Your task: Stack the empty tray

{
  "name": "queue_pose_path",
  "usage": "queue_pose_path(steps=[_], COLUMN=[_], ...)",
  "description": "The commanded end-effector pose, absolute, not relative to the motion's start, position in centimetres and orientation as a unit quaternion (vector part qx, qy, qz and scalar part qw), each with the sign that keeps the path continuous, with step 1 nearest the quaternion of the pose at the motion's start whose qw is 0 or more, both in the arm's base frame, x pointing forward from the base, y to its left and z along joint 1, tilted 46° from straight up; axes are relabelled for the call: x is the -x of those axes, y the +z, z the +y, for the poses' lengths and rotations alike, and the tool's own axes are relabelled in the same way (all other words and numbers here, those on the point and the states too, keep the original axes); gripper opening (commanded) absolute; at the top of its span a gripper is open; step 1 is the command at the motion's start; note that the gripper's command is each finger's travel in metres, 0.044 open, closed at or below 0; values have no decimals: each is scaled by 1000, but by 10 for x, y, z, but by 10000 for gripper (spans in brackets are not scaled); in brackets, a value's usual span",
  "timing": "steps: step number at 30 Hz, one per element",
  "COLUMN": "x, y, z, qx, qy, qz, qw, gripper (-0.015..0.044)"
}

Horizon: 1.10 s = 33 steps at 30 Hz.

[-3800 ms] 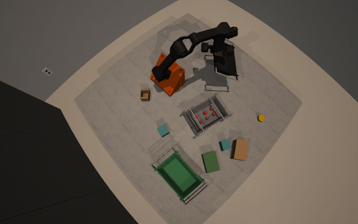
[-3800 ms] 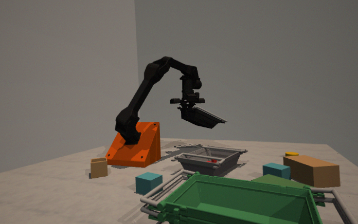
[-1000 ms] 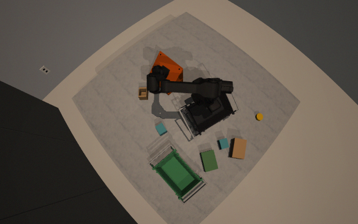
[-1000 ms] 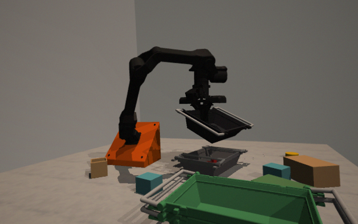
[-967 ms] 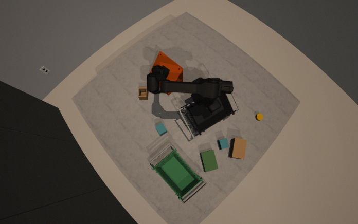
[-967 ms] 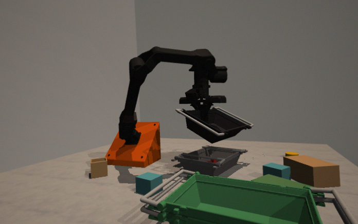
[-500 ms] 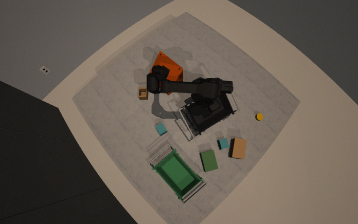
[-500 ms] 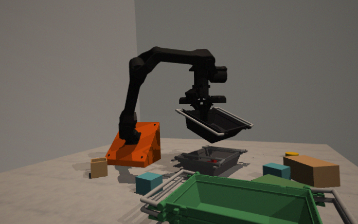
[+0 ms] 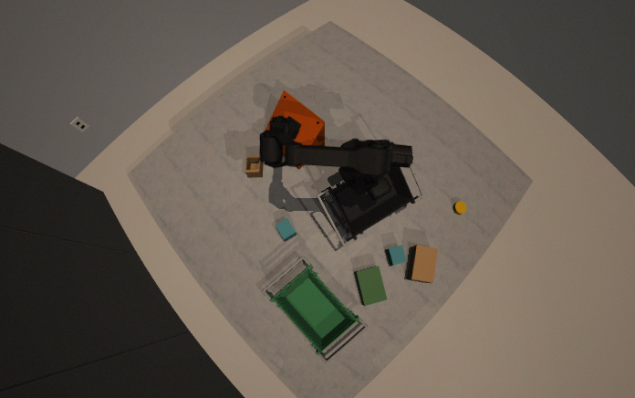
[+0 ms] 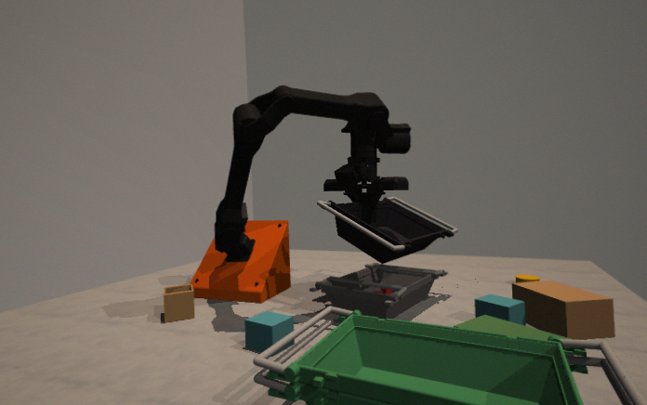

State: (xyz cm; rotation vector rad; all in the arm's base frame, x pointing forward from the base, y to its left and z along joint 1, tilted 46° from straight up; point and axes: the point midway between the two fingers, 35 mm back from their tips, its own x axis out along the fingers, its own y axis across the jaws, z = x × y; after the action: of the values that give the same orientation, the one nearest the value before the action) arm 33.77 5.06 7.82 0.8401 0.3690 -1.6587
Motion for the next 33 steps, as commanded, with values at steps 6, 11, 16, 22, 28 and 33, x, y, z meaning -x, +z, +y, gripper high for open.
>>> queue_pose_path(steps=[6,11,16,22,28,33], x=[-340,-339,-339,-338,-336,-334], y=[73,67,61,54,50,47], z=[44,39,33,27,22,21], qx=[-365,-365,-365,-365,-365,-365], qy=[-703,-703,-703,-703,-703,-704], qz=[156,156,156,155,155,155], qw=[590,590,590,590,590,590], gripper=[0,0,0,0,0,0])
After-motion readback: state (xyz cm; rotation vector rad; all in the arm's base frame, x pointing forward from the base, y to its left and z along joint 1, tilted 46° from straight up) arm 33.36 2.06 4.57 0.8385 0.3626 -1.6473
